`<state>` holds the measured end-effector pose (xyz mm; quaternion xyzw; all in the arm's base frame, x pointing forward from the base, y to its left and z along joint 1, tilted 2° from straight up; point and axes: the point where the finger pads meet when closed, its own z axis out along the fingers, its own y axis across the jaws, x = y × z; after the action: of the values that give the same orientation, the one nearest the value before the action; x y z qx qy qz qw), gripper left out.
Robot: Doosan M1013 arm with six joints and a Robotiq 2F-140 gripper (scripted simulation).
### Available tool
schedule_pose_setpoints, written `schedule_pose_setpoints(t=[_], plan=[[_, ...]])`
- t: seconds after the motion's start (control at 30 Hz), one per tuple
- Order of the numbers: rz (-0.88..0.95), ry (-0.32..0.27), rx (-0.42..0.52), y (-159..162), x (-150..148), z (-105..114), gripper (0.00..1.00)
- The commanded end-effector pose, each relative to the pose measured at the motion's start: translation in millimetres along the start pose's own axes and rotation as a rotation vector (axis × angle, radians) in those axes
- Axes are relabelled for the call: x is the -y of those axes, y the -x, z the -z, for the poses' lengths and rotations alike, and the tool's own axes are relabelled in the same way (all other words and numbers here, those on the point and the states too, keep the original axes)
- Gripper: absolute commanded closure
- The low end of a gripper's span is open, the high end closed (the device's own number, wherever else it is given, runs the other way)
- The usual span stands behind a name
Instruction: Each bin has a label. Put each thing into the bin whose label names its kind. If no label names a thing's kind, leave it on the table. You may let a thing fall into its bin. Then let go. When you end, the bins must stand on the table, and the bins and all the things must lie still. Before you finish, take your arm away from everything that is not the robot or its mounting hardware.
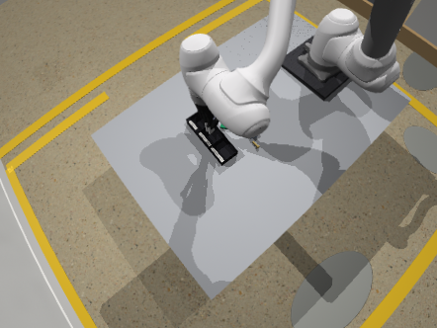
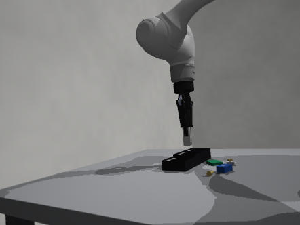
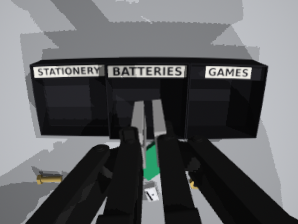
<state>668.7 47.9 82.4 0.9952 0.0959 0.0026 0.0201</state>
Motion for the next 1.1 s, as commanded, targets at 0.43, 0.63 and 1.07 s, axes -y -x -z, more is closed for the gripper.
schedule_pose_setpoints(t=[0.43, 0.63, 1.07], plan=[[0.000, 0.000, 0.000, 0, 0, -37, 0.95], [0.000, 0.000, 0.000, 0, 0, -50, 0.95], [0.000, 0.000, 0.000, 0, 0, -50, 0.95]])
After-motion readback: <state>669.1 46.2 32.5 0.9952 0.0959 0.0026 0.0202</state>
